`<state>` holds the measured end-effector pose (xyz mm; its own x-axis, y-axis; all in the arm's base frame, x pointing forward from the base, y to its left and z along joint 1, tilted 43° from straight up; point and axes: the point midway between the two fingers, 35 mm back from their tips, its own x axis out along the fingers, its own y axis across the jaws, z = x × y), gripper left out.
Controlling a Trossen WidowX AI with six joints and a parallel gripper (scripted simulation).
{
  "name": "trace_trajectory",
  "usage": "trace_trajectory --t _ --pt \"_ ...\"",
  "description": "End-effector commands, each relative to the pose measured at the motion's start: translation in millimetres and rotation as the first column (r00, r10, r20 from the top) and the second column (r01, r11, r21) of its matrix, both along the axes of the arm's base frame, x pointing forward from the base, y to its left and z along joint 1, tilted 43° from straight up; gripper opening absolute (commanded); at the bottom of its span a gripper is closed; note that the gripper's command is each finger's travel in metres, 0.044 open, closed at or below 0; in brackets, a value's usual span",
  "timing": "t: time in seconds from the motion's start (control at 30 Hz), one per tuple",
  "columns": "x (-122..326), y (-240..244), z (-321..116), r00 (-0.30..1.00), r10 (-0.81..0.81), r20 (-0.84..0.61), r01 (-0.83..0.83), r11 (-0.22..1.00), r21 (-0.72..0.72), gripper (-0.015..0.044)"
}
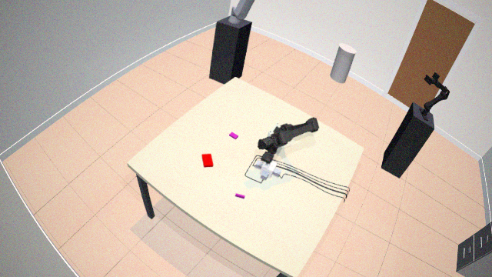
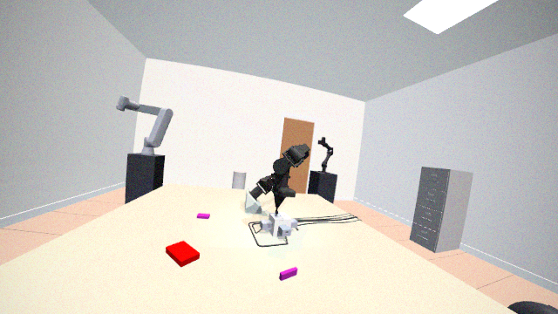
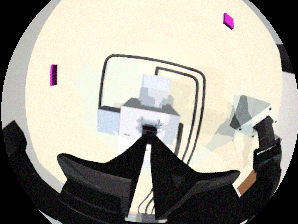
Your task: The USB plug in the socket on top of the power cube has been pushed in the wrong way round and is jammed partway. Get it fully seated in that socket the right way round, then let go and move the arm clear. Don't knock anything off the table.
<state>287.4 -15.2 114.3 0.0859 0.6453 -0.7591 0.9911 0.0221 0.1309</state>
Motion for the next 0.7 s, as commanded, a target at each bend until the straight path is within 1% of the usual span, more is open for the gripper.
trace_trajectory --t 0.0,0.67 --pt "0.0 0.3 -0.4 1.0 -0.004 -0.003 0.004 1.0 0.0 0.0" --pt "0.2 2.0 -2.2 1.0 -0.004 -0.002 0.004 1.0 0.0 0.0"
